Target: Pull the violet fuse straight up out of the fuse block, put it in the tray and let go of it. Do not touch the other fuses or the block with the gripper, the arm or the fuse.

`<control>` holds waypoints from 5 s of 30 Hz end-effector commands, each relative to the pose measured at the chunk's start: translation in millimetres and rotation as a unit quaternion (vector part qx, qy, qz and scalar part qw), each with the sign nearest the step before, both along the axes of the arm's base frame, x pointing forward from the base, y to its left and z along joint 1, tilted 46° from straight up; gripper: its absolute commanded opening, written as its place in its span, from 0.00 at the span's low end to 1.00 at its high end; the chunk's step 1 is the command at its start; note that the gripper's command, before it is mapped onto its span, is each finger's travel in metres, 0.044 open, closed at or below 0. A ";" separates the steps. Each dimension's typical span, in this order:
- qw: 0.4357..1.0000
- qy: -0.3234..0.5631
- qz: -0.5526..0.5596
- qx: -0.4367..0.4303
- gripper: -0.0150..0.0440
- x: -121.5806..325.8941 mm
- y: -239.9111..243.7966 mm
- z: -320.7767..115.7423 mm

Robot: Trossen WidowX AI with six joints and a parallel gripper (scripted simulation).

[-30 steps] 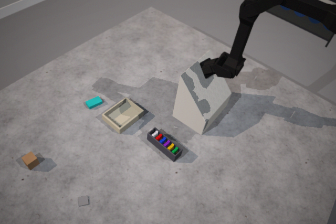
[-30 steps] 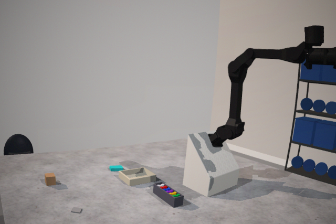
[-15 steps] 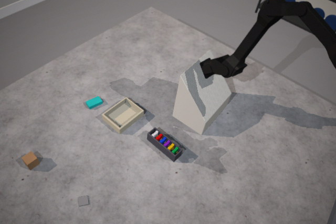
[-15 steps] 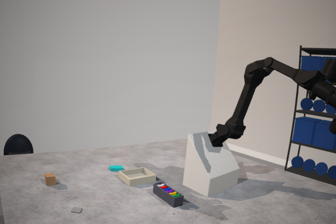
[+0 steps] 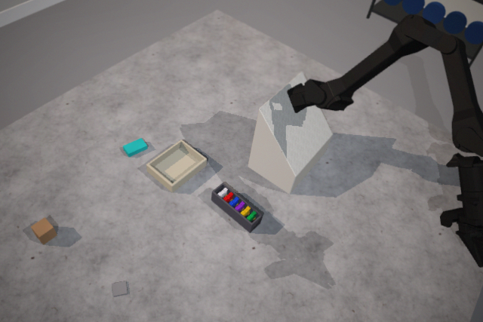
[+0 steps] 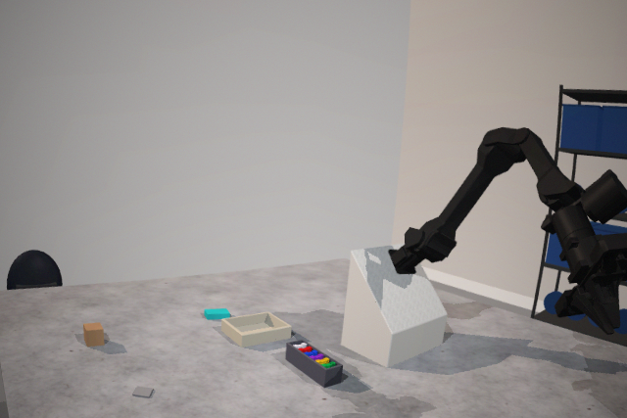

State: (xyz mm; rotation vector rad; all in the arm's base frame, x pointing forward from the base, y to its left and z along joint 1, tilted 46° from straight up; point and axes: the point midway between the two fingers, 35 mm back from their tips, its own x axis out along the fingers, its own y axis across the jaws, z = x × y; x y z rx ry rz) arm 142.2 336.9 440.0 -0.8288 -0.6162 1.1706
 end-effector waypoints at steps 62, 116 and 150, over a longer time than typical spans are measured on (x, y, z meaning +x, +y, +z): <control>0.320 0.897 -0.303 -0.031 0.38 127.3 -192.2 -479.8; 0.322 0.896 -0.305 -0.032 0.25 125.0 -178.8 -494.6; 0.321 0.896 -0.305 -0.032 0.25 127.2 -190.4 -483.6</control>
